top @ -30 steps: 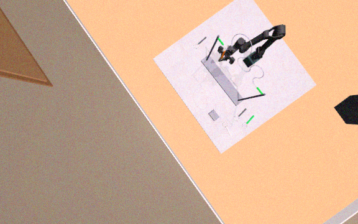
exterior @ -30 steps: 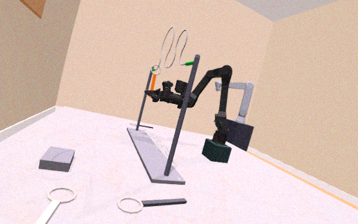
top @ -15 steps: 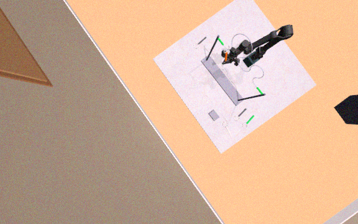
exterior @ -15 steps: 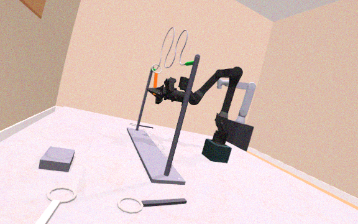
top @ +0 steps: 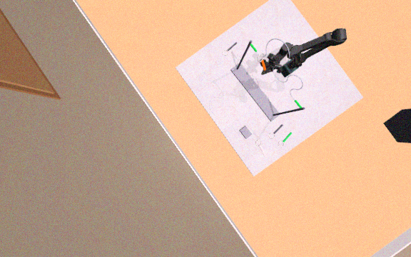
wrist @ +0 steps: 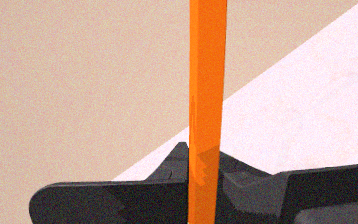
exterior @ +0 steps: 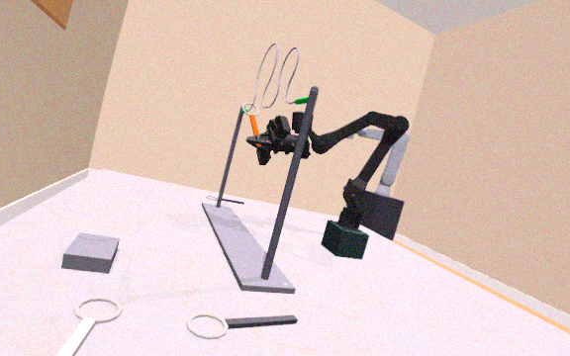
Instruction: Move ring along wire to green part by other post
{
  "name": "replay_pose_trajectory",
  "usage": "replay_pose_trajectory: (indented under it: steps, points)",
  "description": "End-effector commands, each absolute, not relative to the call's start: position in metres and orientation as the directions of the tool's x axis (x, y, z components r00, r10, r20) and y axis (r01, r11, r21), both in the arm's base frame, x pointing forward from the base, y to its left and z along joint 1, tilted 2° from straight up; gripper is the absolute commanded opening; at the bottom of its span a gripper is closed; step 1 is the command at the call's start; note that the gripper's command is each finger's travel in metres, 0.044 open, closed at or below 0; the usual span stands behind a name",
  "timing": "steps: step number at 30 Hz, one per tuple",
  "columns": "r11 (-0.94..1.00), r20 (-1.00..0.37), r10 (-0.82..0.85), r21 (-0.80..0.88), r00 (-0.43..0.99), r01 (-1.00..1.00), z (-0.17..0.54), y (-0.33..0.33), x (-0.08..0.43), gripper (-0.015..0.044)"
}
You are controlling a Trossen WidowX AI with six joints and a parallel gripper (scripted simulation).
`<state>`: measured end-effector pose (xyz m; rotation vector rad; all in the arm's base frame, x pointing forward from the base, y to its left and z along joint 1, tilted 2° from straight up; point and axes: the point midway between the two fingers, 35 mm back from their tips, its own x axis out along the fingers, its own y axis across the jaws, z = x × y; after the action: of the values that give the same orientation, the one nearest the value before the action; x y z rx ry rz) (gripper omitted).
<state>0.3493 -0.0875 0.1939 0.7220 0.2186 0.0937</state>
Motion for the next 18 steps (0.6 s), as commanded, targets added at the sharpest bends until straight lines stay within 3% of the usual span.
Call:
replay_pose_trajectory:
  steps: [1,18]
  points:
    - [0.716,-0.171,0.192,0.698,0.966,-0.019,0.207,-0.082,0.345,-0.0150]
    - [0.561,-0.216,0.333,0.828,0.918,-0.009,0.236,-0.065,0.327,-0.0150]
